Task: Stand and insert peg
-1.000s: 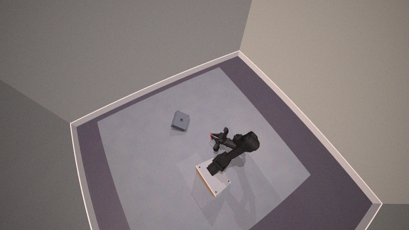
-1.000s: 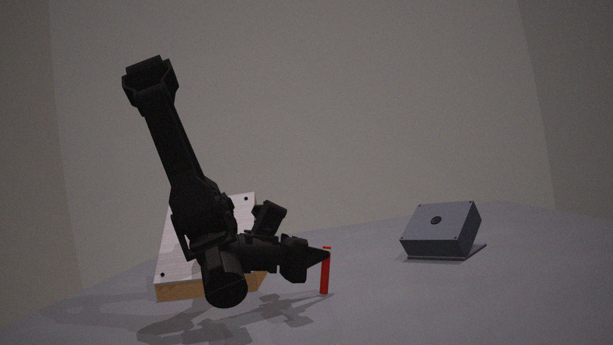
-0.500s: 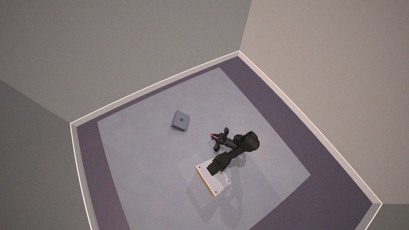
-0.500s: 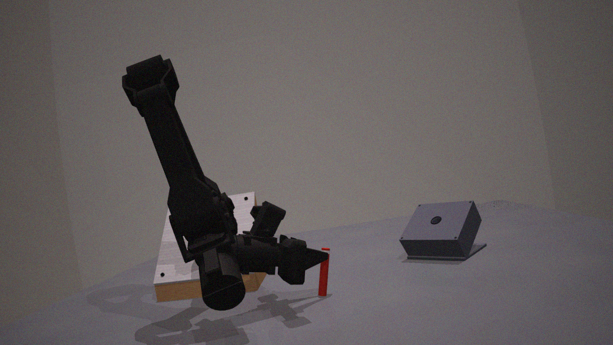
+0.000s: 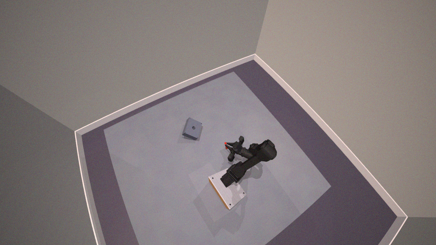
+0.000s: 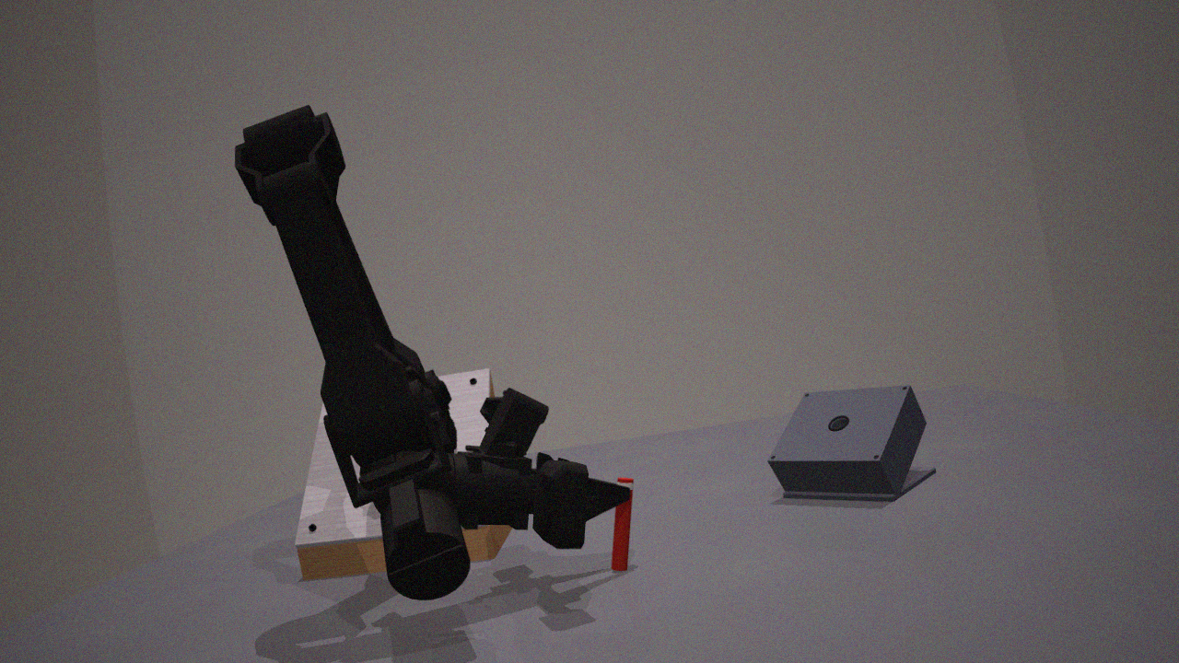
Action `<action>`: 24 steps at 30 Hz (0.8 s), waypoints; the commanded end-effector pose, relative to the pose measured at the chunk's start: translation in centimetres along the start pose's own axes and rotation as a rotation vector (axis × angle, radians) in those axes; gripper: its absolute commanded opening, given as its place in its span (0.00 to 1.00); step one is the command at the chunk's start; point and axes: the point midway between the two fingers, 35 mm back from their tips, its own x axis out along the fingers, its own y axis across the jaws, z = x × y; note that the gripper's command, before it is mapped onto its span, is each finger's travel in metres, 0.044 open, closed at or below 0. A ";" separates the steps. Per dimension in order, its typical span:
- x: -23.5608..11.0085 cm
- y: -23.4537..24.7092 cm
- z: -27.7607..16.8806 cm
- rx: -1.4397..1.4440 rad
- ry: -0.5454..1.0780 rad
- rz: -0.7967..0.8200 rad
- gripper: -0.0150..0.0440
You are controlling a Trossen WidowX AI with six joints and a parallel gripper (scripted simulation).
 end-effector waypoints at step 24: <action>-0.5 0.0 -0.4 -0.013 -0.013 -0.001 0.34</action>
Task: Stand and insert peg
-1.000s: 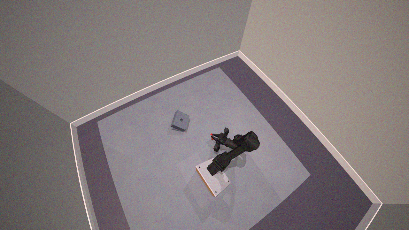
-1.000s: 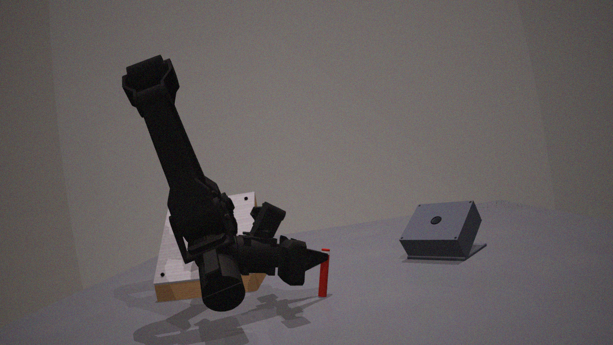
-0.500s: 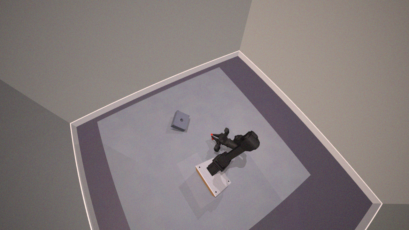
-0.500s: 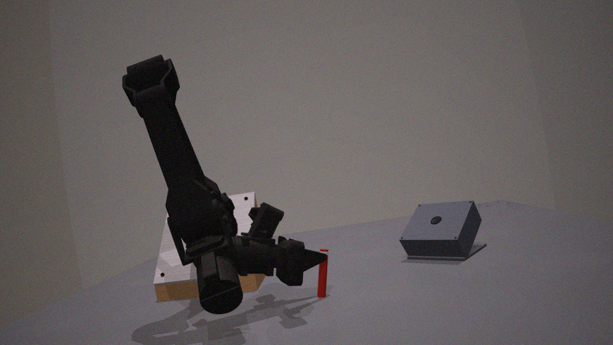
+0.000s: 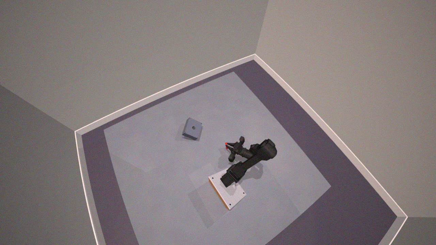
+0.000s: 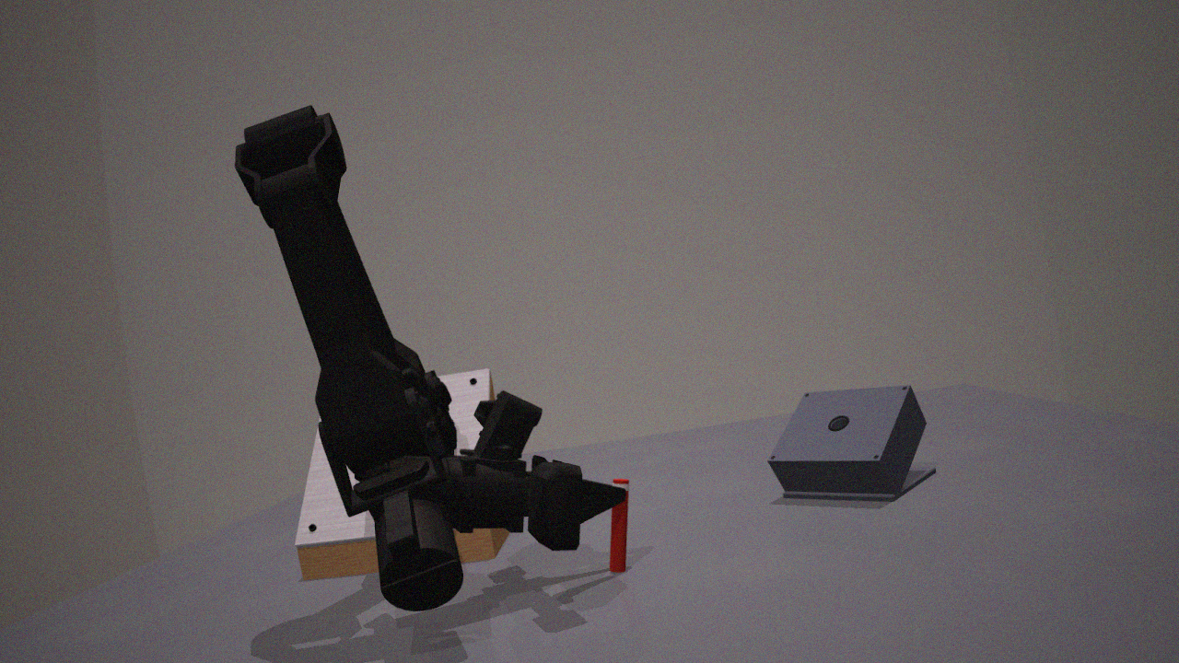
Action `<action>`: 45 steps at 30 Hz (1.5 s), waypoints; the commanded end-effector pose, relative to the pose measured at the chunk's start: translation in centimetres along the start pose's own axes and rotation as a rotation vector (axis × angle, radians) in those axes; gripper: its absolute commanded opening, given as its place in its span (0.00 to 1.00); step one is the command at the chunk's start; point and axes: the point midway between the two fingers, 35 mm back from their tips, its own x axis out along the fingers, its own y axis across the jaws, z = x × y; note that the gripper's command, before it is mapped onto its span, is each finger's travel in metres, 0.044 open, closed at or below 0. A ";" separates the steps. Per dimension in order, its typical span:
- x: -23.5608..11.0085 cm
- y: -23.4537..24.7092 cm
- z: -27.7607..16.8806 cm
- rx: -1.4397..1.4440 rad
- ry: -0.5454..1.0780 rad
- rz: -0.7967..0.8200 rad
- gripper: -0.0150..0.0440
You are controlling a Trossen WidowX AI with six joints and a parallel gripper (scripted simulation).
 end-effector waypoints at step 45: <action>-0.7 0.0 -0.5 -0.018 -0.031 0.001 0.34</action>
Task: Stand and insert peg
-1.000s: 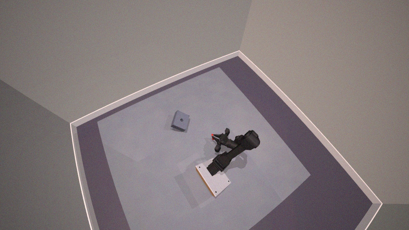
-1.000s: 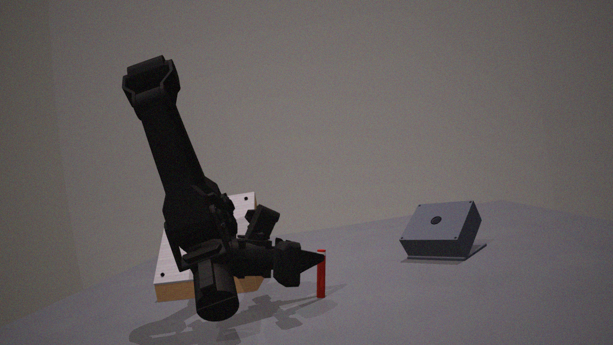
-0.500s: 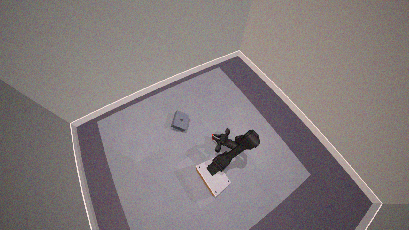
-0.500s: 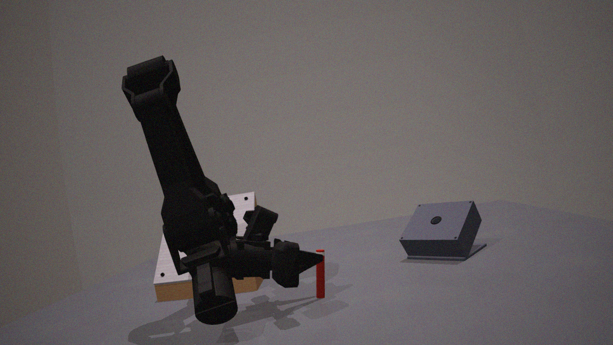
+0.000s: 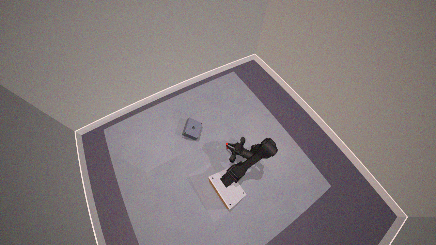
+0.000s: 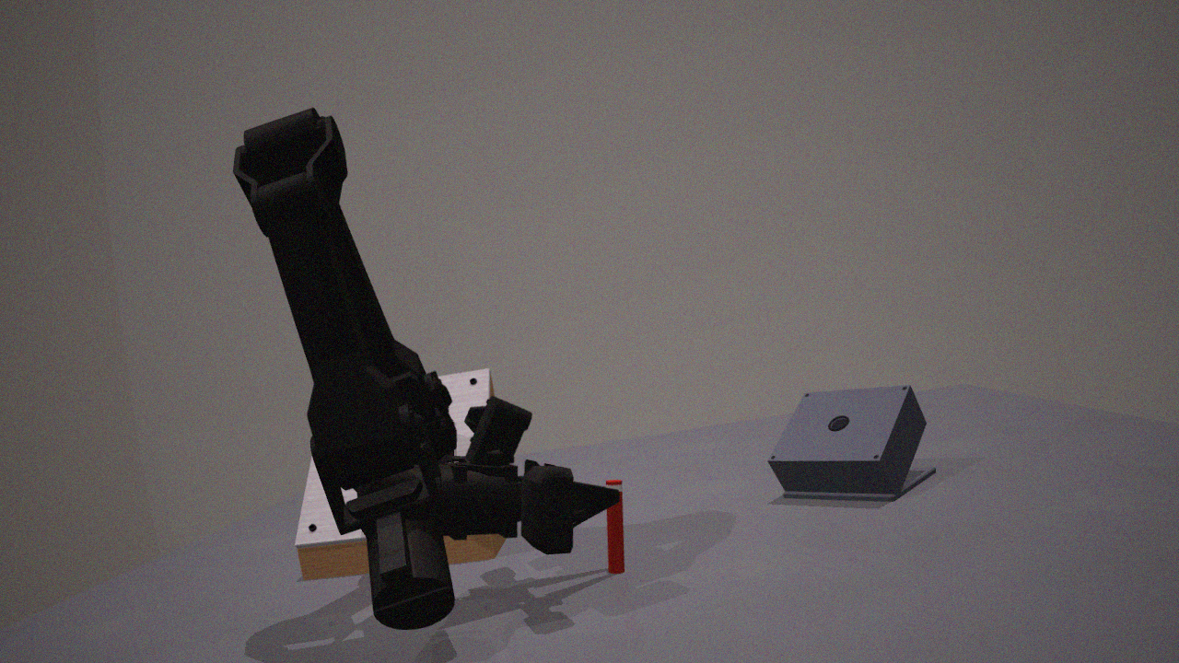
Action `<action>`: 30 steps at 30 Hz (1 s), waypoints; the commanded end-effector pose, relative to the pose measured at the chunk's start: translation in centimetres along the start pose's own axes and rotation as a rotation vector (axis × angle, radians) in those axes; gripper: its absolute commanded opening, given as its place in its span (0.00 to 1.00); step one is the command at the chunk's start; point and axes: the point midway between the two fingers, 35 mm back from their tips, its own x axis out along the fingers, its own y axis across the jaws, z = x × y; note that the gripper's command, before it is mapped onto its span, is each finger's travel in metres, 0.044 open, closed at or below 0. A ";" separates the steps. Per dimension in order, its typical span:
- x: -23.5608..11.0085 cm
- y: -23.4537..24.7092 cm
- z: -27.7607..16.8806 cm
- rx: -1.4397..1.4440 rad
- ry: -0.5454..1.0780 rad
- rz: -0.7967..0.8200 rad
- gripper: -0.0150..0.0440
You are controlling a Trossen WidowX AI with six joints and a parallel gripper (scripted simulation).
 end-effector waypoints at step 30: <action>-0.4 0.0 -0.4 -0.008 -0.020 0.003 0.34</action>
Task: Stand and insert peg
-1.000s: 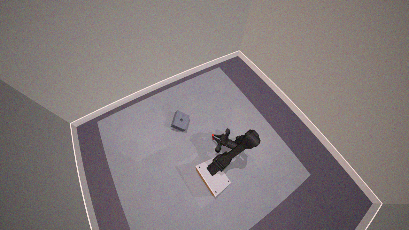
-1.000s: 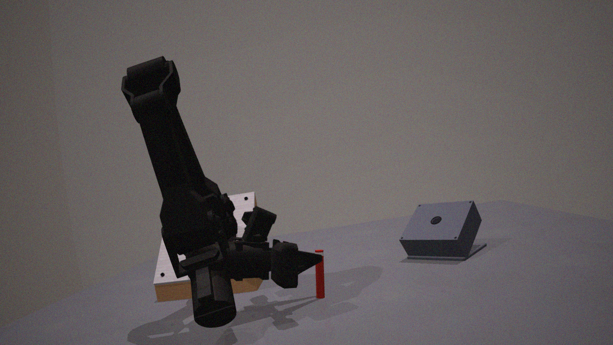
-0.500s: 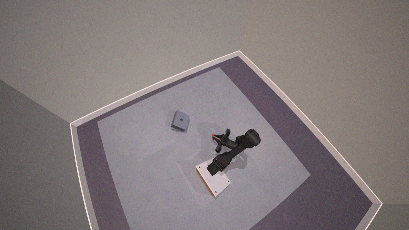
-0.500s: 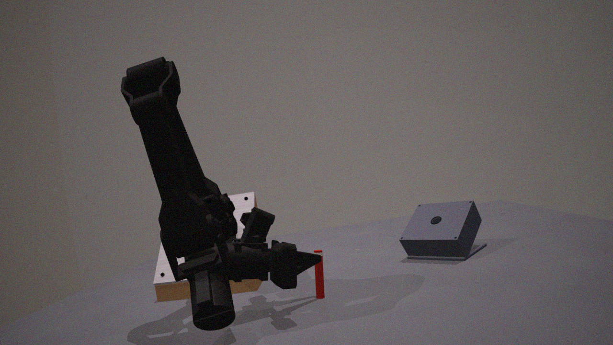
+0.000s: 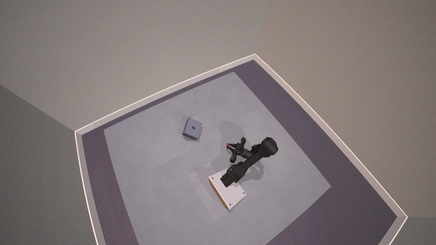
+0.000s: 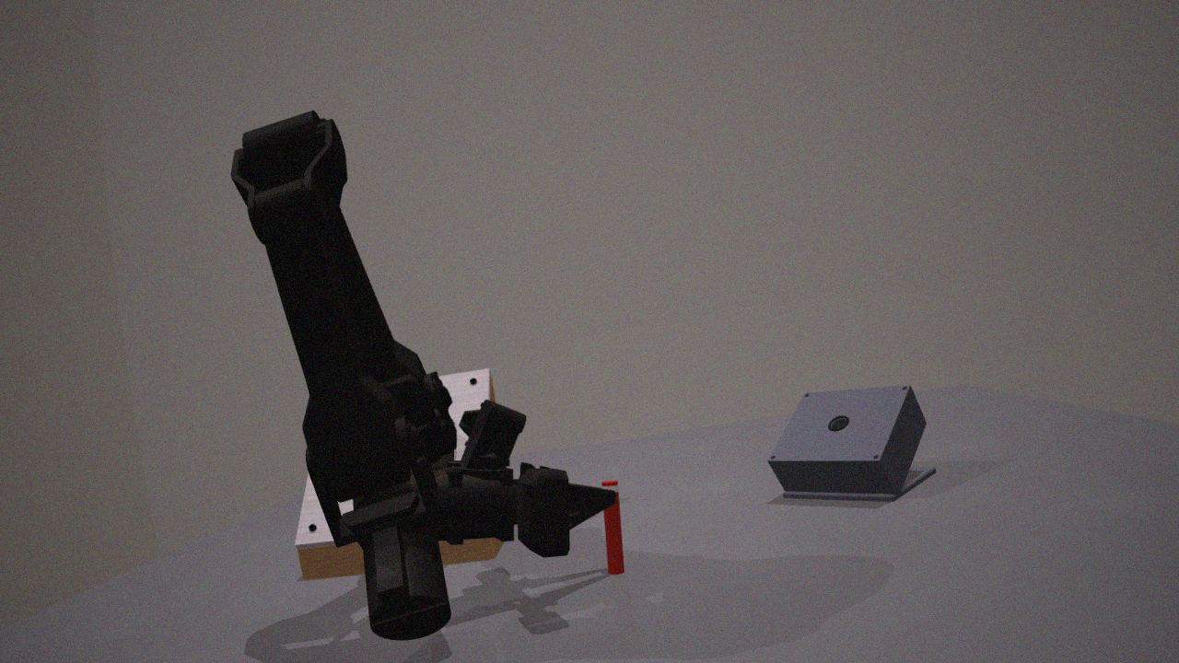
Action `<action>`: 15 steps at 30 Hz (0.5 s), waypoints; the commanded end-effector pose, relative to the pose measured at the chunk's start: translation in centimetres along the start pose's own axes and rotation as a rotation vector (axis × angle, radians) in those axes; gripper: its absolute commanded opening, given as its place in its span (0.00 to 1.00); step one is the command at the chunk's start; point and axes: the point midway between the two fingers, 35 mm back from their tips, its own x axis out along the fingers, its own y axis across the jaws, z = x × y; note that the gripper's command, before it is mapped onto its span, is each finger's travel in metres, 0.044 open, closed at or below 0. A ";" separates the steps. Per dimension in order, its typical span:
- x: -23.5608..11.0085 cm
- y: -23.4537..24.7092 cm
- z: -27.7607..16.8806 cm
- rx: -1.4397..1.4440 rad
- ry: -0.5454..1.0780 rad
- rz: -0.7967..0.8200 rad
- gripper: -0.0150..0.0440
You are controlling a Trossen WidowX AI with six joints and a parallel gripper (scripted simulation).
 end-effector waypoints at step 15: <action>-0.2 -0.1 -0.3 -0.001 -0.008 0.002 0.34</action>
